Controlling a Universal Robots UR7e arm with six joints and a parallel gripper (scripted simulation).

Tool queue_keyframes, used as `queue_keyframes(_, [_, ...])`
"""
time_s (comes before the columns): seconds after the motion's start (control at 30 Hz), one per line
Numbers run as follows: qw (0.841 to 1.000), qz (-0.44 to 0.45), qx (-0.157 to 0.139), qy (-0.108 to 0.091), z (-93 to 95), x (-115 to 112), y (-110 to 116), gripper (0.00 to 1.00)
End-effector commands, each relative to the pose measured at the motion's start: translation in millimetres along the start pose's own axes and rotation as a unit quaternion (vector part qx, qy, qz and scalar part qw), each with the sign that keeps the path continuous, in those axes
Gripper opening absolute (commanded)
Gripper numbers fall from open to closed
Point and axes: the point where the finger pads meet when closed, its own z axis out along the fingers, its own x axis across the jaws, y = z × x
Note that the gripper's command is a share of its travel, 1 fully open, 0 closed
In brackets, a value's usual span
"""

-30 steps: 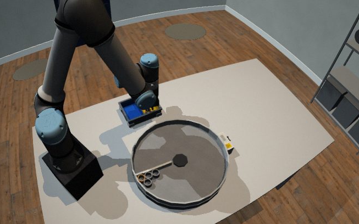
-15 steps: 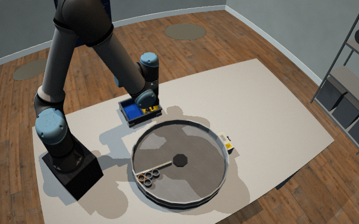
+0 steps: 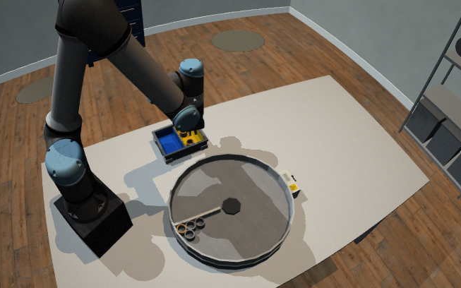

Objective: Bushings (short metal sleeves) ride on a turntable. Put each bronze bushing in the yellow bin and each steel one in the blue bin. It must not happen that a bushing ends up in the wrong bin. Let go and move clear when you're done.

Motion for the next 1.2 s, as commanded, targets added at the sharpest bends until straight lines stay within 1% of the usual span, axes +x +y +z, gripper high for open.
queue_keyframes(0.0, [1.000,0.000,0.000,-0.001,-24.3,0,0,0.42])
queue_keyframes(0.03, [1.000,0.000,0.000,-0.001,-24.3,0,0,0.42])
queue_keyframes(0.17, [1.000,0.000,0.000,-0.001,-62.4,0,0,0.42])
queue_keyframes(1.17, [1.000,0.000,0.000,0.000,-62.0,0,0,0.42])
